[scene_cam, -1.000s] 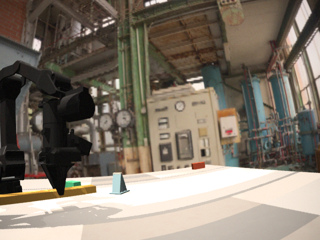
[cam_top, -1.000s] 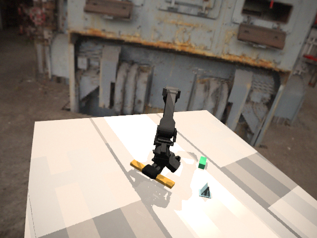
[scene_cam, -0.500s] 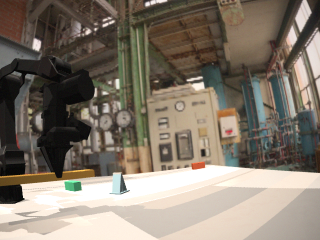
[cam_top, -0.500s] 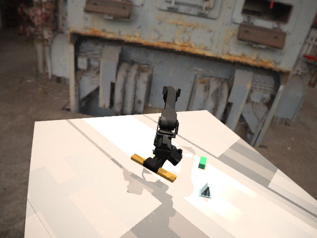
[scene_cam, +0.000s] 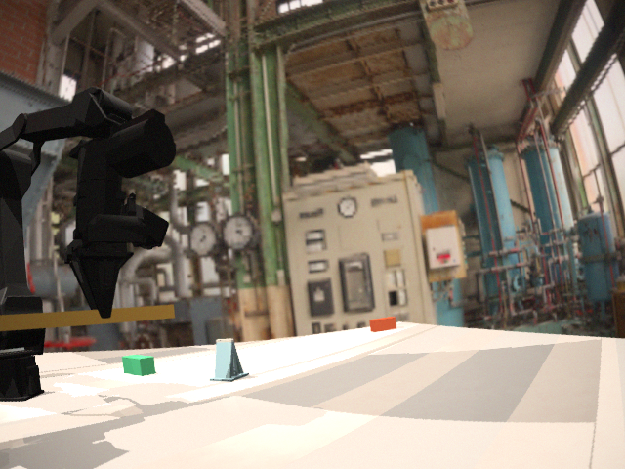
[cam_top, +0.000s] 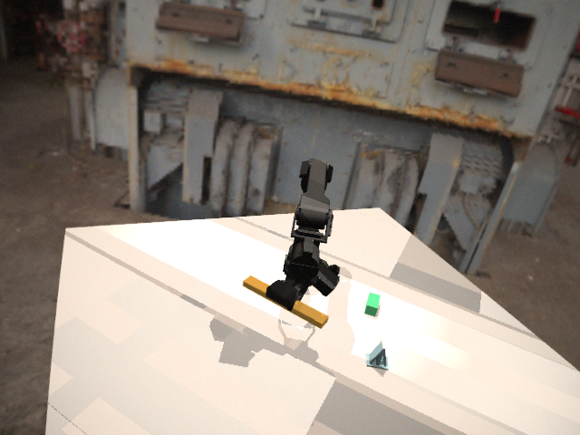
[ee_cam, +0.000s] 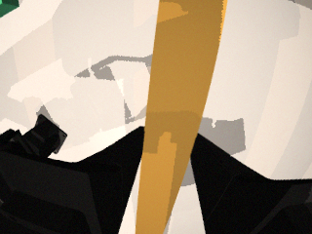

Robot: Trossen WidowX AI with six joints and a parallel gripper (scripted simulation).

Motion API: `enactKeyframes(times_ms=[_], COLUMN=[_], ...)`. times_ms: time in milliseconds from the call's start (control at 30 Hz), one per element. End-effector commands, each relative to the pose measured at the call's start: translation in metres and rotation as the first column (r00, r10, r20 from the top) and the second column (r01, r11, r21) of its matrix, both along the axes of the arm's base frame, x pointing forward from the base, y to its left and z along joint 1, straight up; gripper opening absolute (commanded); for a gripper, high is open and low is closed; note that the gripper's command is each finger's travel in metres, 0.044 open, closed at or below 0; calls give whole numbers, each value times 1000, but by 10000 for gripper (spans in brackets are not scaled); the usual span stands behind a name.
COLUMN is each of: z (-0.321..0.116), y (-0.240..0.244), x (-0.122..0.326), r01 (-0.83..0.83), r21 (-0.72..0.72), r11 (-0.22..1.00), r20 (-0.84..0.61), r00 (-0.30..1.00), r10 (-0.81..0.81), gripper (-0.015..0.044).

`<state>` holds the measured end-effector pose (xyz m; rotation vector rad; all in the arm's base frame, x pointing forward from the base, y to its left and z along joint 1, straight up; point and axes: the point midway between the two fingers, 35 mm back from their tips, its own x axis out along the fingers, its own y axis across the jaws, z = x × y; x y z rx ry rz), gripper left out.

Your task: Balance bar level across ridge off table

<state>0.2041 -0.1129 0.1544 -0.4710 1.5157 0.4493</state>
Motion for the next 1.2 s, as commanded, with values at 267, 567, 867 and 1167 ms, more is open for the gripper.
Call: enactKeyframes(times_ms=[267,567,867,1167], z=[10,13,15,17], y=[14,30,49,71], x=[25,48,70,90], r01=[-49,-100,-150,-200], r21=[2,2,2,3], r11=[999,995,989,980], r20=[11,12,14,15], r00=[999,995,989,980], r10=[49,100,150,200], gripper=[0,0,0,0])
